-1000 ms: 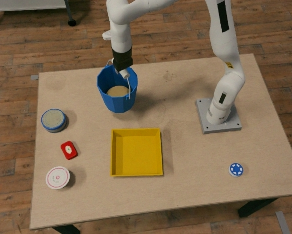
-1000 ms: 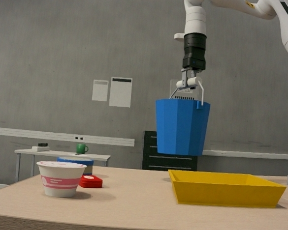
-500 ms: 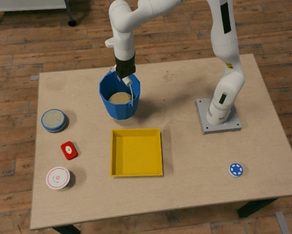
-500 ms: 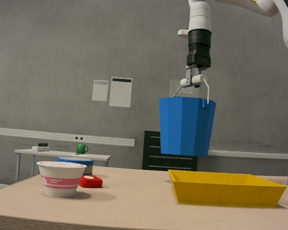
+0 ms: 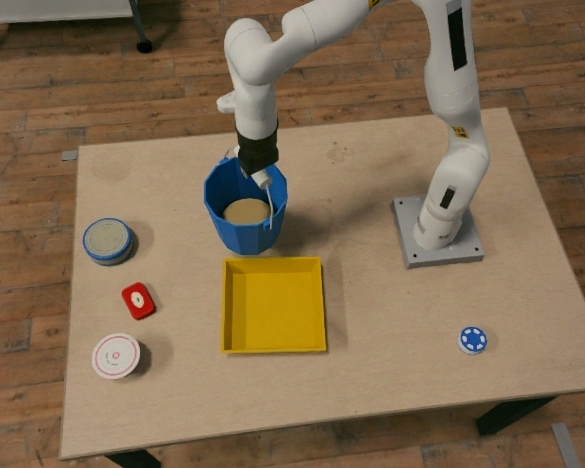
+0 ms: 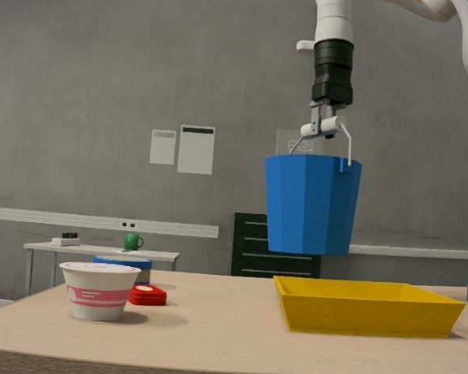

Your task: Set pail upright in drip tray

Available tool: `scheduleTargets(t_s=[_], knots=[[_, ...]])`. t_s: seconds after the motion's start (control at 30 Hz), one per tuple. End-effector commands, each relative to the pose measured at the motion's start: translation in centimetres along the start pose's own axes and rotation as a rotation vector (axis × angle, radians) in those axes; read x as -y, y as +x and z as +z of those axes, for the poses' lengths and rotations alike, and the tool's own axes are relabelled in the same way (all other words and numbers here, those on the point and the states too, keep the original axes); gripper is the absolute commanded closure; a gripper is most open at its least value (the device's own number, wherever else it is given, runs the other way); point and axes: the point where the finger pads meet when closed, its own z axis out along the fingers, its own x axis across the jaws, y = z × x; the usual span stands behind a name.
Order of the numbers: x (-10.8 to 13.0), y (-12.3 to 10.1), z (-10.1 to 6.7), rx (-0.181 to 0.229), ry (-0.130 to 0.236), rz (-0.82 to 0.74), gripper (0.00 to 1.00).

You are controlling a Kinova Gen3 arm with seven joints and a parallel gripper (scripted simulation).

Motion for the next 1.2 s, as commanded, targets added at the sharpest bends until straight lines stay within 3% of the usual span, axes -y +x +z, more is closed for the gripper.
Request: scheduleTargets(t_s=[0.0, 0.5, 1.17], knots=[[-0.4, -0.1, -0.1, 0.002, 0.002, 0.0, 1.0], [-5.1, -1.3, -0.1, 0.002, 0.002, 0.0, 1.0], [-9.7, -2.4, -0.1, 0.002, 0.001, 0.0, 1.0]])
